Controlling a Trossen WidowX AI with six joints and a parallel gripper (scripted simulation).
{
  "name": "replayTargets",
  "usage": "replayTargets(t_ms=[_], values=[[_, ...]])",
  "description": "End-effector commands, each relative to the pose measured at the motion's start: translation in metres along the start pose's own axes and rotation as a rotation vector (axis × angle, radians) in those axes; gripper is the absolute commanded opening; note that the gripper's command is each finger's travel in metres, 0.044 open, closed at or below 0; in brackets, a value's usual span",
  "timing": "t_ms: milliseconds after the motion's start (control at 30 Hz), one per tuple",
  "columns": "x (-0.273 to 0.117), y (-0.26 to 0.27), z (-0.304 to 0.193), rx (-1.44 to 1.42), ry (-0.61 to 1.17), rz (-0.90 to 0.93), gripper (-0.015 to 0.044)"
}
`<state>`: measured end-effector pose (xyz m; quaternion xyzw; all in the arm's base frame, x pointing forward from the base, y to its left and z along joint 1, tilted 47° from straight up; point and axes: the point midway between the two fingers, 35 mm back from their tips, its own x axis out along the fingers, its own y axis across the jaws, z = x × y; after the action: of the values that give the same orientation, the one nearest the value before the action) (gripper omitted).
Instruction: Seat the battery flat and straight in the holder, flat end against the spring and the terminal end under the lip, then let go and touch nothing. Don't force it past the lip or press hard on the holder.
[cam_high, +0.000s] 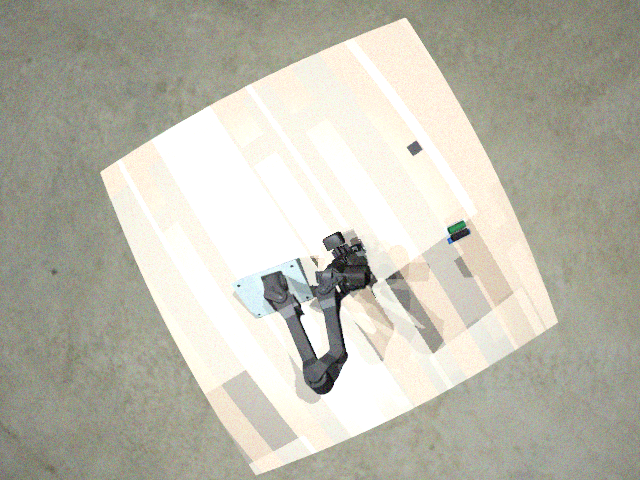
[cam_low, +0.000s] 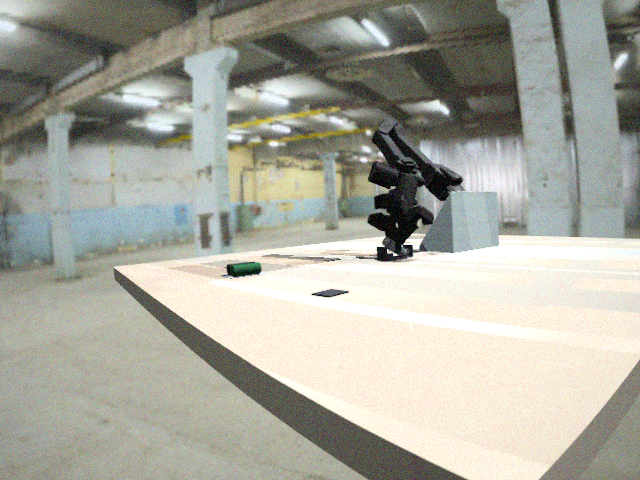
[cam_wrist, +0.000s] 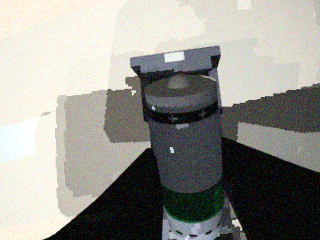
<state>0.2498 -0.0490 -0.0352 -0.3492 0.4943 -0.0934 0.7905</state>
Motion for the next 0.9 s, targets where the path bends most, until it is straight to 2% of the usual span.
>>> replayTargets(t_ms=[0,867], values=[[-0.0021,0.0013,-0.0072,-0.007,0.009,0.004,0.0080],[-0.0052,0.0017,-0.0135,-0.009,0.019,0.012,0.0080]])
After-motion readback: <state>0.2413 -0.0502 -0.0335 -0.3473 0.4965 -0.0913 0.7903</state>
